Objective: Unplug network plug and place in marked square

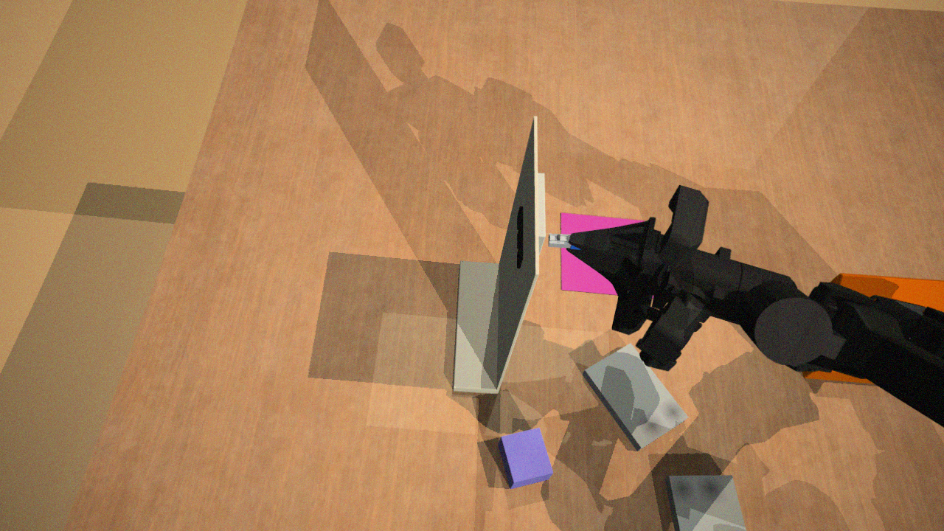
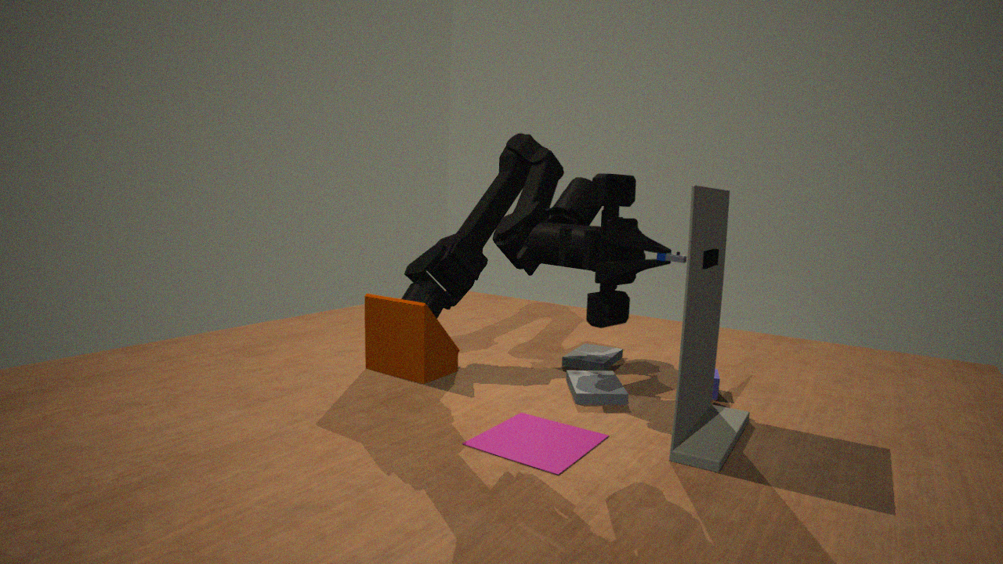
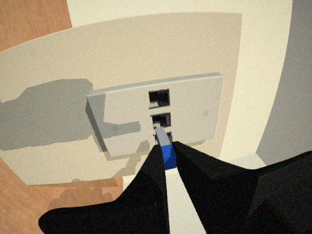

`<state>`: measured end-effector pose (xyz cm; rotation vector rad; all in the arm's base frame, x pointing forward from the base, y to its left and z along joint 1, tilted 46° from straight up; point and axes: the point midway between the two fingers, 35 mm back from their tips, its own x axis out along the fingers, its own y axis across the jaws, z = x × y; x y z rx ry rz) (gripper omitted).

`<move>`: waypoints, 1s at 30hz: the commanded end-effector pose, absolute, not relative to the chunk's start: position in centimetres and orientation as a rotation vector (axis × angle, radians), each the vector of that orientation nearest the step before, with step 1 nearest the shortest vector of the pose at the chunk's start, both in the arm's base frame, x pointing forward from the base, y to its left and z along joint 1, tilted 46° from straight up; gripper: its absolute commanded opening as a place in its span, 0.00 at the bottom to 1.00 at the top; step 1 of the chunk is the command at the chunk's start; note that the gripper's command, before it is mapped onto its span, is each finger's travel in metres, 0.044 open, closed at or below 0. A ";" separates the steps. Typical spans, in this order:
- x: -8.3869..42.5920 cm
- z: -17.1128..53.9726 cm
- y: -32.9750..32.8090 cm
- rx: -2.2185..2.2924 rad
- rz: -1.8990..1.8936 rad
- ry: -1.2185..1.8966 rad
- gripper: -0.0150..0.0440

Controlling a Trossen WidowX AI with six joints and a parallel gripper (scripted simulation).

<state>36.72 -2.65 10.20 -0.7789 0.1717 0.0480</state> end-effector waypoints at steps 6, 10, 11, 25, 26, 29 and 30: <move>36.1 10.1 -2.7 -0.781 0.052 0.171 0.25; 35.8 10.1 -2.8 -0.781 0.052 0.171 0.25; 35.8 10.1 -2.8 -0.781 0.052 0.171 0.25; 34.9 10.1 -3.0 -0.781 0.052 0.172 0.25; 34.9 10.0 -3.0 -0.781 0.052 0.172 0.25; 34.7 10.0 -3.0 -0.781 0.052 0.172 0.25; 34.6 10.0 -3.0 -0.781 0.052 0.172 0.25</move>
